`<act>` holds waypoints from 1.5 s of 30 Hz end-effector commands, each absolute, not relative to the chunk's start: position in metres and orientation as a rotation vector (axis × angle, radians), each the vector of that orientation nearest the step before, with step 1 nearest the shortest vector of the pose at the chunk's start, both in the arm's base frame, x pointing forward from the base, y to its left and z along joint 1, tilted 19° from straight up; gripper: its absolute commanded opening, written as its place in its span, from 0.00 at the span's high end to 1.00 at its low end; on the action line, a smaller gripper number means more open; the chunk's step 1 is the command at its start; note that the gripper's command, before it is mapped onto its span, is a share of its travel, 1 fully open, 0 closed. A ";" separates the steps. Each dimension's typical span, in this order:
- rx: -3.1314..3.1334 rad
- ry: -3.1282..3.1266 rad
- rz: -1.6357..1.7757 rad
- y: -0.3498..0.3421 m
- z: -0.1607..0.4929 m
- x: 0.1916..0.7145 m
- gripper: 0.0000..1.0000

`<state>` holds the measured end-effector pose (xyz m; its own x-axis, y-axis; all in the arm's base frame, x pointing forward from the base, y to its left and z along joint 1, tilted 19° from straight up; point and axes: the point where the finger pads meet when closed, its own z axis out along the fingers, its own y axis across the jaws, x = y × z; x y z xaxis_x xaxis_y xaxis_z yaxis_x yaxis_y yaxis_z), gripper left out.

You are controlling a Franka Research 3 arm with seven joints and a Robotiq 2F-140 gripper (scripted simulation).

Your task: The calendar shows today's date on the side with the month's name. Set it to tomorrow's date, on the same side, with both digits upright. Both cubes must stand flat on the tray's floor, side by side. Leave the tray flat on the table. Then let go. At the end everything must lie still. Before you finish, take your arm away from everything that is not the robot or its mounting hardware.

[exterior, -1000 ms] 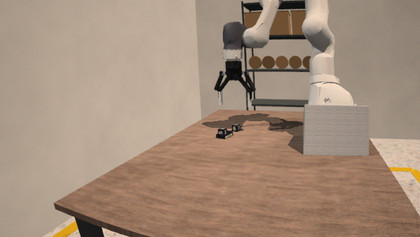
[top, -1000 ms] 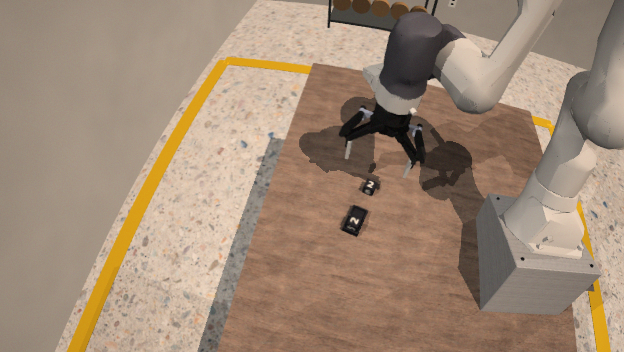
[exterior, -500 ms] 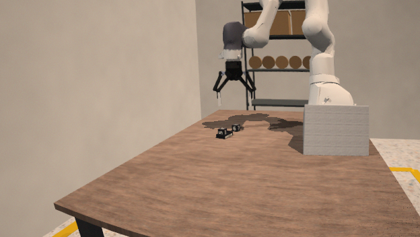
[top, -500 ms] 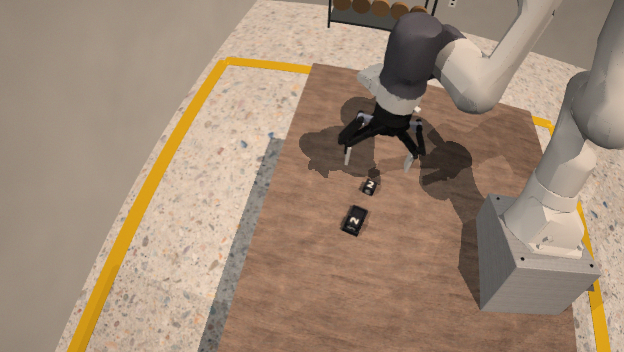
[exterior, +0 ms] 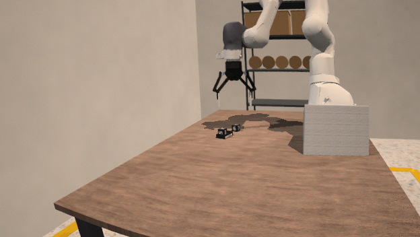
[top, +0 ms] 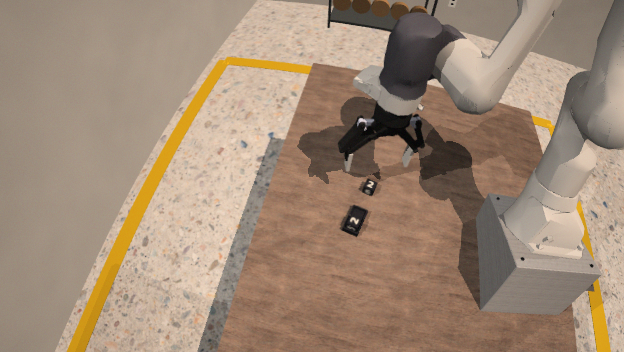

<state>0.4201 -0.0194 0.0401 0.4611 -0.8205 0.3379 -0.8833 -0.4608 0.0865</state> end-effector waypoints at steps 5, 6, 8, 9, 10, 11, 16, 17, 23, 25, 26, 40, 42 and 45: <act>2.607 -1.166 0.289 -0.020 0.039 0.420 0.00; 2.616 -1.143 0.286 -0.020 0.039 0.420 0.00; 2.632 -1.099 0.279 -0.020 0.039 0.420 0.00; 2.639 -1.078 0.276 -0.020 0.039 0.420 0.00; 2.647 -1.055 0.272 -0.020 0.039 0.420 0.00; 2.654 -1.034 0.269 -0.020 0.039 0.420 0.00; 2.675 -0.969 0.259 -0.020 0.039 0.420 0.00; 2.692 -0.910 0.250 -0.020 0.039 0.420 0.00; 2.727 -0.776 0.229 -0.020 0.039 0.420 0.00; 2.737 -0.732 0.222 -0.020 0.038 0.420 0.00; 2.742 -0.709 0.218 -0.020 0.038 0.420 0.00; 2.789 -0.423 0.172 -0.020 0.038 0.419 0.00; 2.796 -0.358 0.162 -0.020 0.038 0.419 0.00; 2.802 -0.288 0.150 -0.020 0.038 0.419 0.00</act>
